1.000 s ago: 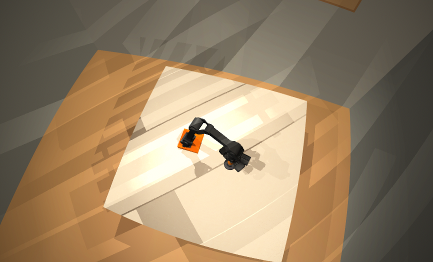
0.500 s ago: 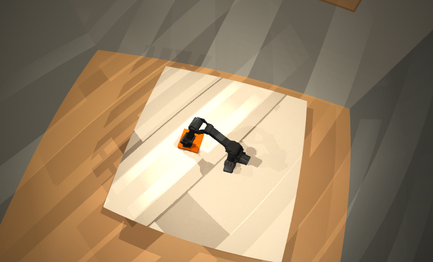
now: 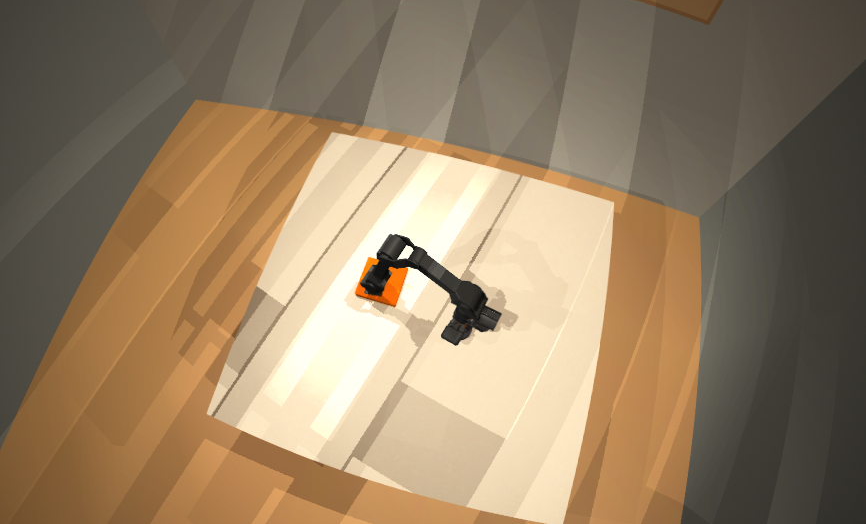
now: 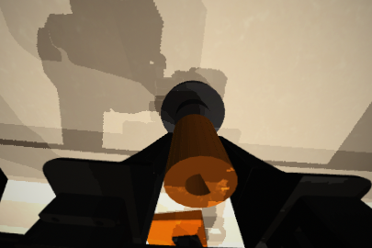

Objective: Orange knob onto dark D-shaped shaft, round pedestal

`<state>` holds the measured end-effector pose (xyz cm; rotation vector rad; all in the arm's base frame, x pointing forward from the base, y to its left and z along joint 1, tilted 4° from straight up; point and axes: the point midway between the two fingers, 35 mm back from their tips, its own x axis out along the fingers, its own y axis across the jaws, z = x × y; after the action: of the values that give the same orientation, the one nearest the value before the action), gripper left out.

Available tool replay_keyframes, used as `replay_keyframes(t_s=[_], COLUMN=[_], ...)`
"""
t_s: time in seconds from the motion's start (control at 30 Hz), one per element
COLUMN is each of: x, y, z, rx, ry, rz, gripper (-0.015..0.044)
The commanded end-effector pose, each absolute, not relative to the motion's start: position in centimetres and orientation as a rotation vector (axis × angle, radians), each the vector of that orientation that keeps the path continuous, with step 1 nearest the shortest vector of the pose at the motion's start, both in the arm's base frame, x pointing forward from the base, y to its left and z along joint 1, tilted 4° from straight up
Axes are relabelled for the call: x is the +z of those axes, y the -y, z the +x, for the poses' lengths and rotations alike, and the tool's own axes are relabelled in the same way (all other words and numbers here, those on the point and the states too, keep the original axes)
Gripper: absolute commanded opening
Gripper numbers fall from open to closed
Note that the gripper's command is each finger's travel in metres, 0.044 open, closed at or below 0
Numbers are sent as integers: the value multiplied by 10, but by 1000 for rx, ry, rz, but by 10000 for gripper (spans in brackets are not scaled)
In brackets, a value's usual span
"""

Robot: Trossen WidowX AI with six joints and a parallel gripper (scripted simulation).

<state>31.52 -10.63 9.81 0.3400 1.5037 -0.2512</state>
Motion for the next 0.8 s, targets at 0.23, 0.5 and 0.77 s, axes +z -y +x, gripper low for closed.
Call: replay_keyframes(t_s=[0.23,0.5,0.77], x=[95,95,99], y=[108,108,107], z=[319,318,315], rx=[-257,-257,-257], ry=[-1497,-1497,-1497], rz=[343,343,343], gripper=[0,0,0])
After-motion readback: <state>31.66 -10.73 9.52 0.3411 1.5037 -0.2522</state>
